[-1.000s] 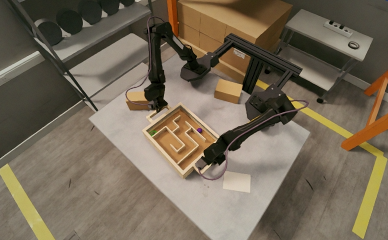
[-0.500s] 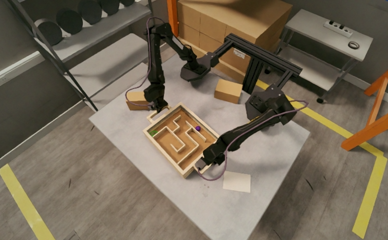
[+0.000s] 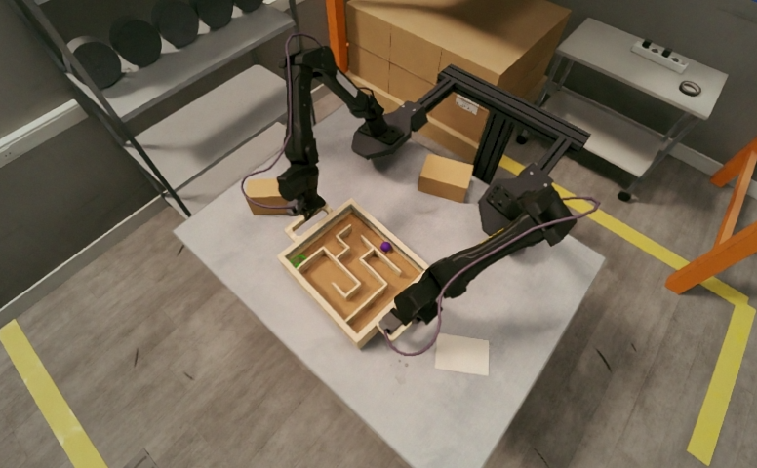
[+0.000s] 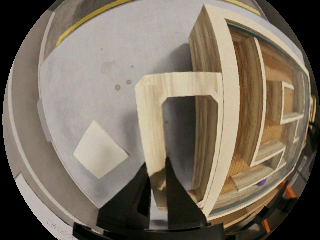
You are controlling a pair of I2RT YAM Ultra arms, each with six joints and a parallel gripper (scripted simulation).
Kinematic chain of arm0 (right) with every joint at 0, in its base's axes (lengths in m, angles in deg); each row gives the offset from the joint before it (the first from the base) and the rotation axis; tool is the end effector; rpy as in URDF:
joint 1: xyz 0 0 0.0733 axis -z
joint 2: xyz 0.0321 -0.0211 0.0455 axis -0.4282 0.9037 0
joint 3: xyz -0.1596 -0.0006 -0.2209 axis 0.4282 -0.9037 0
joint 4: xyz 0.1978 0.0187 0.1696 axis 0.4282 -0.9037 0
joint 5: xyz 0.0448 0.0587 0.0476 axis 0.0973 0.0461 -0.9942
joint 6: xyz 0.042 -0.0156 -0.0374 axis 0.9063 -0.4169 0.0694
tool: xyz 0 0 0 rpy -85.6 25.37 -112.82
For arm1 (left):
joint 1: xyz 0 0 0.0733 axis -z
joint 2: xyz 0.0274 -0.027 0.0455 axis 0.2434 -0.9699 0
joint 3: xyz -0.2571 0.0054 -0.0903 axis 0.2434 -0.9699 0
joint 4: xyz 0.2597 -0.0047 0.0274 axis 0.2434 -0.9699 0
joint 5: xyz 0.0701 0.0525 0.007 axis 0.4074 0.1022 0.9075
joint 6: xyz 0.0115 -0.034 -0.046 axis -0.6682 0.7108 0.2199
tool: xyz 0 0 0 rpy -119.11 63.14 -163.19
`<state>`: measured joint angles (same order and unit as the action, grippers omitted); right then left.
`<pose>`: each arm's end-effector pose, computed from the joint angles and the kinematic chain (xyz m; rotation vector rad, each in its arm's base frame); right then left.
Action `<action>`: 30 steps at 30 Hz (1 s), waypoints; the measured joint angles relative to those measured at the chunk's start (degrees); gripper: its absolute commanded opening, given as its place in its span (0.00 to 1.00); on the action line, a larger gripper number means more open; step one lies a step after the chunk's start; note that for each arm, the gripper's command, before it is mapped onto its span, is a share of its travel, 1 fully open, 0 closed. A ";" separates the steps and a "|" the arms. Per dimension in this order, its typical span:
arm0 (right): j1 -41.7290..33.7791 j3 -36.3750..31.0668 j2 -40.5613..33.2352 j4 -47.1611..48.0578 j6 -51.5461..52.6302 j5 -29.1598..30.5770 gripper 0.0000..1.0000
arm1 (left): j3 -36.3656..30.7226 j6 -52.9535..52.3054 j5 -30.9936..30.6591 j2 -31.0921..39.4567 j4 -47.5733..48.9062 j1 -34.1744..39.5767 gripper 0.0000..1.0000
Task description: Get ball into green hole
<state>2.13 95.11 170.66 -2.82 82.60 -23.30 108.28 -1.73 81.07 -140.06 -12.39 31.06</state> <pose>0.3472 0.1297 0.1189 -0.1323 2.6659 -0.4675 0.4054 -0.1058 0.1366 0.2836 2.6732 0.4551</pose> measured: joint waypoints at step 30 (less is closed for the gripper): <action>-0.79 -4.28 -1.42 4.92 -0.48 1.27 0.00 | -4.20 -0.94 0.81 1.84 4.31 0.13 0.00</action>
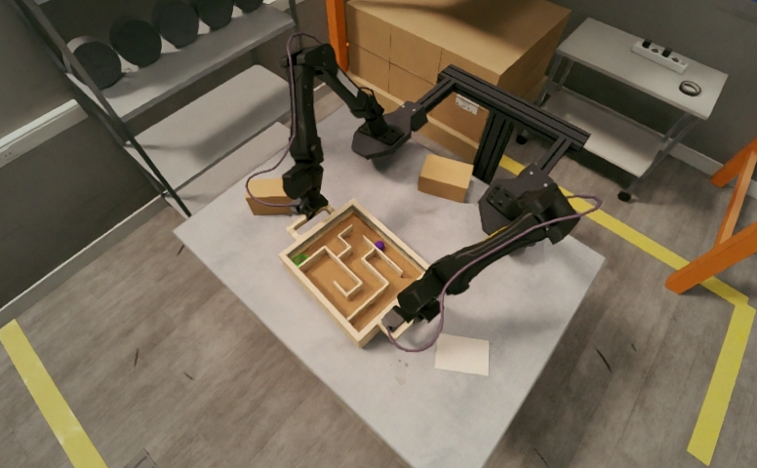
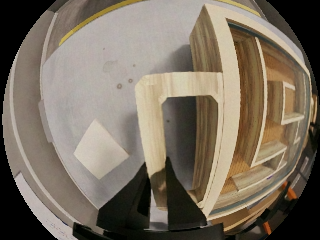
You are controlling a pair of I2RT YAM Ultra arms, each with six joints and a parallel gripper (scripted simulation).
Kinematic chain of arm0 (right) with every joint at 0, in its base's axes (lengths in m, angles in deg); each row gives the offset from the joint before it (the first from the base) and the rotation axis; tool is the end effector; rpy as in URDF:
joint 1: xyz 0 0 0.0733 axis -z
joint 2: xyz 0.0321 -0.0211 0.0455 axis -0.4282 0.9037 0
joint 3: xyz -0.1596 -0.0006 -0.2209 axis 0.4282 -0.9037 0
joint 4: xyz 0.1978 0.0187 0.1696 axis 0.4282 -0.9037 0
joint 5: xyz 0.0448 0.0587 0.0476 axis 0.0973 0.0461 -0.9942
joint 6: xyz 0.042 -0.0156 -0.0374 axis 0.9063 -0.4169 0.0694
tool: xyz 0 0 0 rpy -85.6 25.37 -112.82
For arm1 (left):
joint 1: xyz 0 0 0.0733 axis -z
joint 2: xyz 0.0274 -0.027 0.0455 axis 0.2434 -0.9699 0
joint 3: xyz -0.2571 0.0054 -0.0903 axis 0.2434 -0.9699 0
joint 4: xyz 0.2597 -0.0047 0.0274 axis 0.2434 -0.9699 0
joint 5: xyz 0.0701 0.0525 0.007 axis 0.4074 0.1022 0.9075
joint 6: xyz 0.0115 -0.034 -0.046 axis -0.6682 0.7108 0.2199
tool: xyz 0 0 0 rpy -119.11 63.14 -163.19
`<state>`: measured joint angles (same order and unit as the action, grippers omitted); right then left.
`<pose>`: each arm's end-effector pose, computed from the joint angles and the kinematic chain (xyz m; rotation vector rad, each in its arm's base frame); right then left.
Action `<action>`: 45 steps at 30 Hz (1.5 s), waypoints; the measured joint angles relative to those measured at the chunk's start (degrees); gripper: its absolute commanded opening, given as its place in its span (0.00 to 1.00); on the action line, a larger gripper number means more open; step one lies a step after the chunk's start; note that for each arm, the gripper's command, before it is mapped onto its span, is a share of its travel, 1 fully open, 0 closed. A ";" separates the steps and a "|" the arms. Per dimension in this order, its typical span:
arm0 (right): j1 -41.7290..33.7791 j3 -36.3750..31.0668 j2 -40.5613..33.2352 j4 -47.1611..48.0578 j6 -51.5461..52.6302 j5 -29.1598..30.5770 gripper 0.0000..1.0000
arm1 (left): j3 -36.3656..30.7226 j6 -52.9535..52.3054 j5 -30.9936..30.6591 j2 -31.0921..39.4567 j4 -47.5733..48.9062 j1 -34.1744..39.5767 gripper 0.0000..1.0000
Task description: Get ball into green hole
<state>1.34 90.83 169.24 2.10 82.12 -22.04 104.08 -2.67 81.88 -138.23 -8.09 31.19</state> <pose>0.3369 0.1298 0.1127 -0.1425 2.6238 -0.4722 0.3970 -0.1036 0.1329 0.2915 2.6381 0.4658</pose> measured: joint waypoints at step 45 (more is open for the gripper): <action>0.61 -1.53 0.00 1.36 -0.59 -0.87 0.00 | -1.81 0.37 0.33 0.39 0.70 0.17 0.00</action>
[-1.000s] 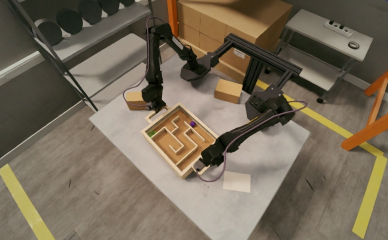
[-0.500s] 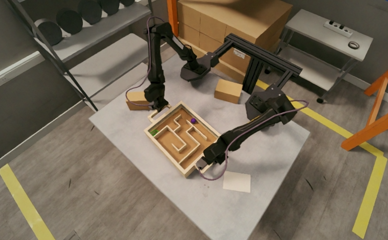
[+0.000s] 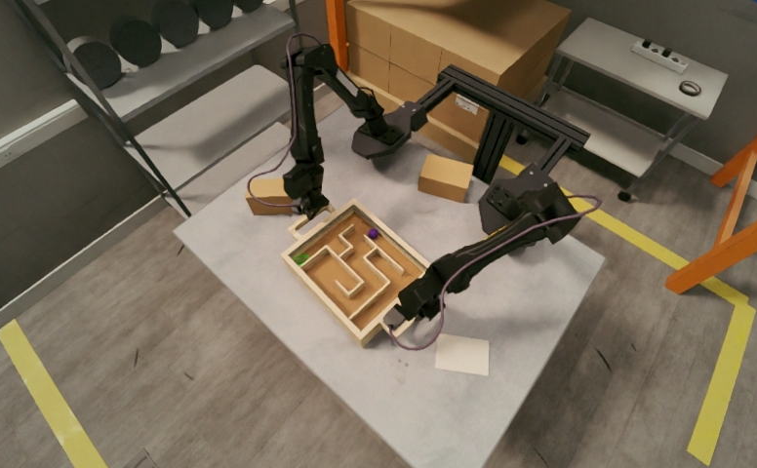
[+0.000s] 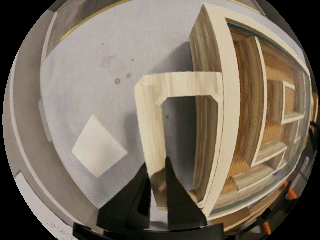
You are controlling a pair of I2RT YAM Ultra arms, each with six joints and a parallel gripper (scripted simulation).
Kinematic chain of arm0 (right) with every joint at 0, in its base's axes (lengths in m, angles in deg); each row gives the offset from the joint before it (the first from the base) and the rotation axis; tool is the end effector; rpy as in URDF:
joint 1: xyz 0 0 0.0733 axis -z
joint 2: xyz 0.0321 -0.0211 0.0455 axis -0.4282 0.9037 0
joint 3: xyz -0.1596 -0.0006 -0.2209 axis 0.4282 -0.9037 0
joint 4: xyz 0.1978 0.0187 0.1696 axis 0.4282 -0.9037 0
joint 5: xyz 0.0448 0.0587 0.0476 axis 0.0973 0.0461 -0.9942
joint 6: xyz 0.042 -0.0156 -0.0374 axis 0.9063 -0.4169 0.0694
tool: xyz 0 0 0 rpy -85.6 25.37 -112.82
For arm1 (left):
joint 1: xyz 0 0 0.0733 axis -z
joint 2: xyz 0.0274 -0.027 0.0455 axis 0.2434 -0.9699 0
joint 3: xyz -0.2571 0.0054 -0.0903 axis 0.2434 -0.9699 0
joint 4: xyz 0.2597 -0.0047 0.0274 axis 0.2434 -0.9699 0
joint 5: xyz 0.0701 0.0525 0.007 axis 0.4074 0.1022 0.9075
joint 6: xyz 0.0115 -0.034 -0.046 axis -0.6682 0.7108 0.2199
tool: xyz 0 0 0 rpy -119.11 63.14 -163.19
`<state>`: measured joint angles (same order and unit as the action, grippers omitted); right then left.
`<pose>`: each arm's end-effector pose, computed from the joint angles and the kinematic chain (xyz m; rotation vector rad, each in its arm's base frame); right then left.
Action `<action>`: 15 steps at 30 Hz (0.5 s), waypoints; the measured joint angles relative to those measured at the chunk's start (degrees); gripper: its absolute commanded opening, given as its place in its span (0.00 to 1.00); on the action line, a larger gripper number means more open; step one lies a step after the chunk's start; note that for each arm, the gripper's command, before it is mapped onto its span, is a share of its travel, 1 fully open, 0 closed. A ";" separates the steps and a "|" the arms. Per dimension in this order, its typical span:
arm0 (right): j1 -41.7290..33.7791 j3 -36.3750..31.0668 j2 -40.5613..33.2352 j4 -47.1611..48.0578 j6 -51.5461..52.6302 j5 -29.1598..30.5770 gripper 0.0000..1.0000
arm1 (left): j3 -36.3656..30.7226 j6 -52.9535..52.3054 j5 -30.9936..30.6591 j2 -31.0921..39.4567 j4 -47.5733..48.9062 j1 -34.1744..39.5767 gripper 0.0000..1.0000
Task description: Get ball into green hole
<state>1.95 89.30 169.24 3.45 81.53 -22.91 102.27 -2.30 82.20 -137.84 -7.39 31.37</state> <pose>0.3342 0.1250 0.1070 -0.1475 2.6361 -0.4624 0.3911 -0.1029 0.1278 0.2901 2.6468 0.4746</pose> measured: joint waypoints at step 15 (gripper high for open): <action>-0.90 2.49 -0.02 -1.01 0.50 1.68 0.00 | 2.43 -0.98 -0.44 -0.28 0.44 -0.13 0.00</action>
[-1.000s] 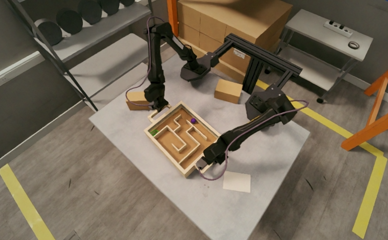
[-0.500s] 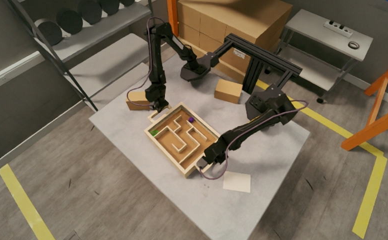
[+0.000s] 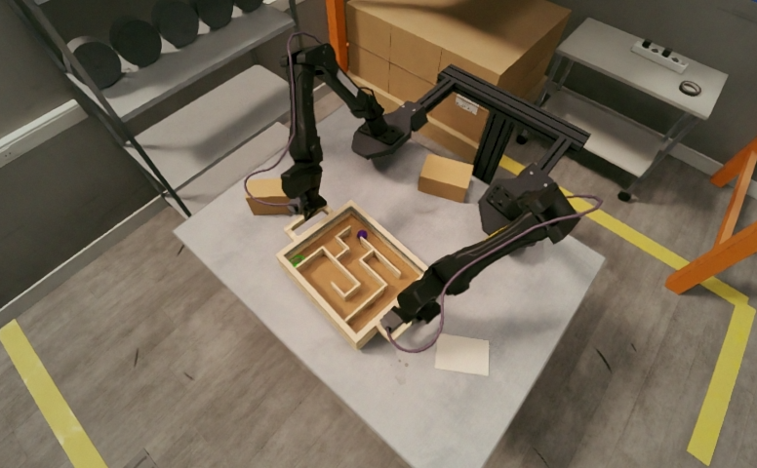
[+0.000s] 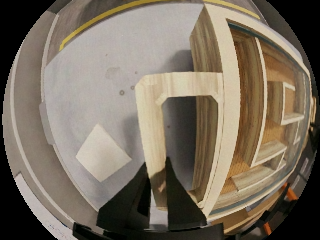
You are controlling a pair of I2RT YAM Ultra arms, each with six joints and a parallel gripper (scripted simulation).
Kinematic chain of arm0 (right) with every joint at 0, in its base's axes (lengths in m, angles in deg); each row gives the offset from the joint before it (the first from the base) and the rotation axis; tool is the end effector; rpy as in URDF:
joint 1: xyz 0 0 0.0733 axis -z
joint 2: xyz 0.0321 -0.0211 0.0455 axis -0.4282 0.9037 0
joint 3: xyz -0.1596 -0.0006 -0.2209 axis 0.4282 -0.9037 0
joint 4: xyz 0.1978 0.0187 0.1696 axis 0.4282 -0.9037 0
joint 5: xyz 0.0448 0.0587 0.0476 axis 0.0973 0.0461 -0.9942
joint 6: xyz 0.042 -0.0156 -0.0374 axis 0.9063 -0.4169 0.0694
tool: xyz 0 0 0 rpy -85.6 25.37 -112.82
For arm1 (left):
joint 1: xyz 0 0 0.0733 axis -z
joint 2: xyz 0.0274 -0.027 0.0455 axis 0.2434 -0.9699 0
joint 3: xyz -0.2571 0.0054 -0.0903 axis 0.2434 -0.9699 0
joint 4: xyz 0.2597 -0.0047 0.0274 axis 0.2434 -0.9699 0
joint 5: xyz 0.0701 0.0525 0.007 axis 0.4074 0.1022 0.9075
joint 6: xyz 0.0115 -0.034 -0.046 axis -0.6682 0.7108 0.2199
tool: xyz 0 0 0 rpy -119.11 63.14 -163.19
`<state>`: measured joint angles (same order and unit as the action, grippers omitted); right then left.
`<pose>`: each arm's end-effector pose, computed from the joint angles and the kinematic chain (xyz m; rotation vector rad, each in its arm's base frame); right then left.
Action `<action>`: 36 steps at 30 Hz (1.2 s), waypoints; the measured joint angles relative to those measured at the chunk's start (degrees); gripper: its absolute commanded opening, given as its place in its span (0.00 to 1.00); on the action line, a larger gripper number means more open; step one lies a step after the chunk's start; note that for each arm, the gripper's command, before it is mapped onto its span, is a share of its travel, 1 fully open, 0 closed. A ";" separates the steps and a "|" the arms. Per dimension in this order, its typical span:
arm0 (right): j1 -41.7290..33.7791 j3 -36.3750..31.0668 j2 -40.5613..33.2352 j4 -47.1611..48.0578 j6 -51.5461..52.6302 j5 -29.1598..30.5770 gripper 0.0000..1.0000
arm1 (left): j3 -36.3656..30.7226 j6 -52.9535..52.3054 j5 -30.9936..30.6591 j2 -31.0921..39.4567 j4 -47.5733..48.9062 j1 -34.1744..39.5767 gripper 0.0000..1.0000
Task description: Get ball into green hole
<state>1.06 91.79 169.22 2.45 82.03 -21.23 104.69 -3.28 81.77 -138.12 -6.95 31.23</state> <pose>0.3408 0.1329 0.1174 -0.1381 2.5974 -0.4749 0.4010 -0.1052 0.1374 0.2946 2.6095 0.4550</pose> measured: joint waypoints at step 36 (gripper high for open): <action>1.46 2.14 0.04 -3.19 -0.07 -2.38 0.00 | 4.13 1.88 1.07 -0.68 -5.81 1.40 0.00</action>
<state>2.52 93.93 169.26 -0.75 81.96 -23.61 108.83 -1.40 82.84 -138.80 -12.76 32.63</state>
